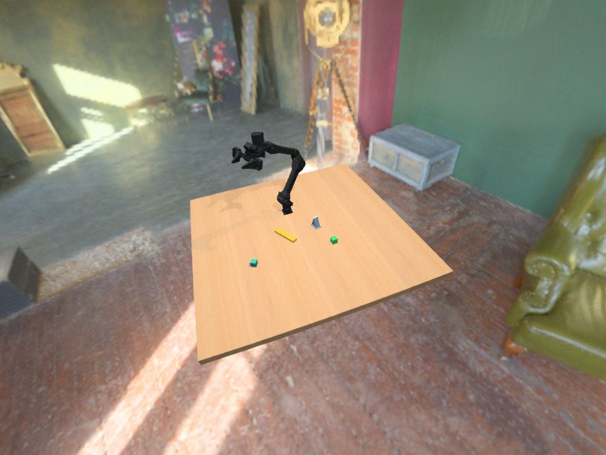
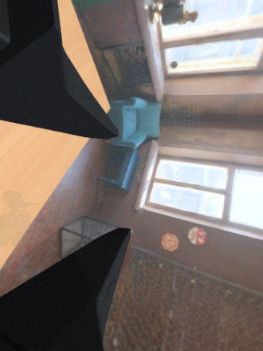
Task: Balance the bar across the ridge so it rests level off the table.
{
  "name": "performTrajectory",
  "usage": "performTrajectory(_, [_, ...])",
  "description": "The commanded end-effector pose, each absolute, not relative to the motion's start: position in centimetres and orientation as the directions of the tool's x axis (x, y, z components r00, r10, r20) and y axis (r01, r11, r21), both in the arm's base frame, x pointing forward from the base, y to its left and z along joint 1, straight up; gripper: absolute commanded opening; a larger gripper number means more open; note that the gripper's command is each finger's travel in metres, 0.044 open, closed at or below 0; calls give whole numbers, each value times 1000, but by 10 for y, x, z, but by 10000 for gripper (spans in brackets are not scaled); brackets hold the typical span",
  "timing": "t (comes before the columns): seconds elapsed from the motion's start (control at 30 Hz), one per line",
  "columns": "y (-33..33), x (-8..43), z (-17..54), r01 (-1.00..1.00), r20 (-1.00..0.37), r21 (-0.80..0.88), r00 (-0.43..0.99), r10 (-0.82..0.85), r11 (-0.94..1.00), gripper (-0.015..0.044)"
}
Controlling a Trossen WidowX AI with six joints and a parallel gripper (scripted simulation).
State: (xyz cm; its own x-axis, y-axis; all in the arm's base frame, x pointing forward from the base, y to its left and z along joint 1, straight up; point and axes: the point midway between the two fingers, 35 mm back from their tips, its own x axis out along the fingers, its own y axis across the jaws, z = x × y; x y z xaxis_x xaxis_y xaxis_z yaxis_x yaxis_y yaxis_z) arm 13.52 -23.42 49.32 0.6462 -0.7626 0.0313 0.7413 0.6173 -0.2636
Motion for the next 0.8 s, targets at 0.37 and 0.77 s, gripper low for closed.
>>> performTrajectory(0.37, [-246, 196, 384, 550, -338, -293, 706, -623, 782, 315])
performTrajectory(0.77, [-221, 233, 290, 306, -632, -300, 646, -429, 903, 315])
